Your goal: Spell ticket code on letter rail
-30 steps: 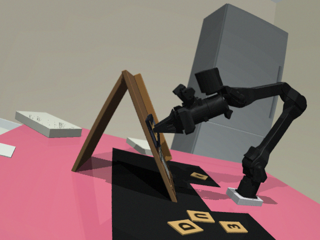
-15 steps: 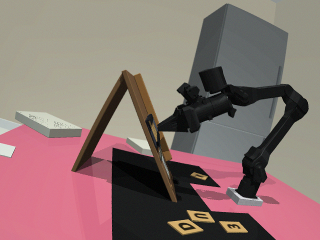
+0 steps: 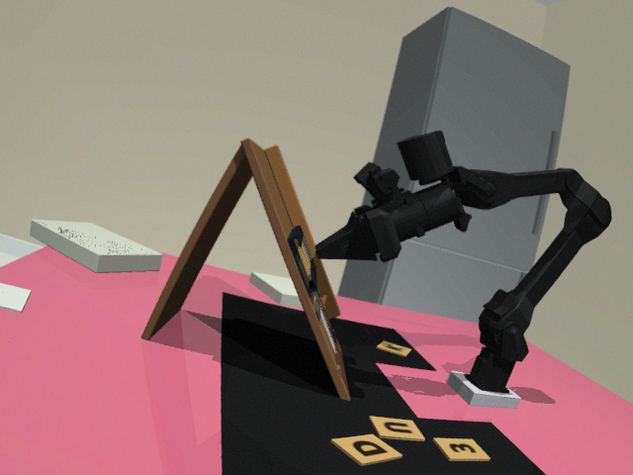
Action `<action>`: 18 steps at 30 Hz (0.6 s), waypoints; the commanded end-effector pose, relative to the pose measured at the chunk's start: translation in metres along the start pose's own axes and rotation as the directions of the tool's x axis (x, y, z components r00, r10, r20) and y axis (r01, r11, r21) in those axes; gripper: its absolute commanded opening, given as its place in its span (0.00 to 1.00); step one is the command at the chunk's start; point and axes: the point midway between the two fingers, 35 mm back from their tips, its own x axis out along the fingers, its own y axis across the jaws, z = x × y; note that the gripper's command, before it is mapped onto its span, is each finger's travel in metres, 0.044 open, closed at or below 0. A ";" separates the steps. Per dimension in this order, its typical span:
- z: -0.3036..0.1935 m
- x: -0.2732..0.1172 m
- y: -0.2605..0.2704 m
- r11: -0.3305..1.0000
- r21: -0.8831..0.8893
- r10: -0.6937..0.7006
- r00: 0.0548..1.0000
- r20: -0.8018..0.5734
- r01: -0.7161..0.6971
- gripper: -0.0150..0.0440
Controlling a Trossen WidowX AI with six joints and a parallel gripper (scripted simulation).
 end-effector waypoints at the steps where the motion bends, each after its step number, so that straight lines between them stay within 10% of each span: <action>1: 0.000 -0.003 0.000 1.000 0.003 -0.004 1.000 0.004 0.004 0.75; 18: -0.001 -0.010 0.001 1.000 0.004 -0.004 1.000 0.004 0.004 0.75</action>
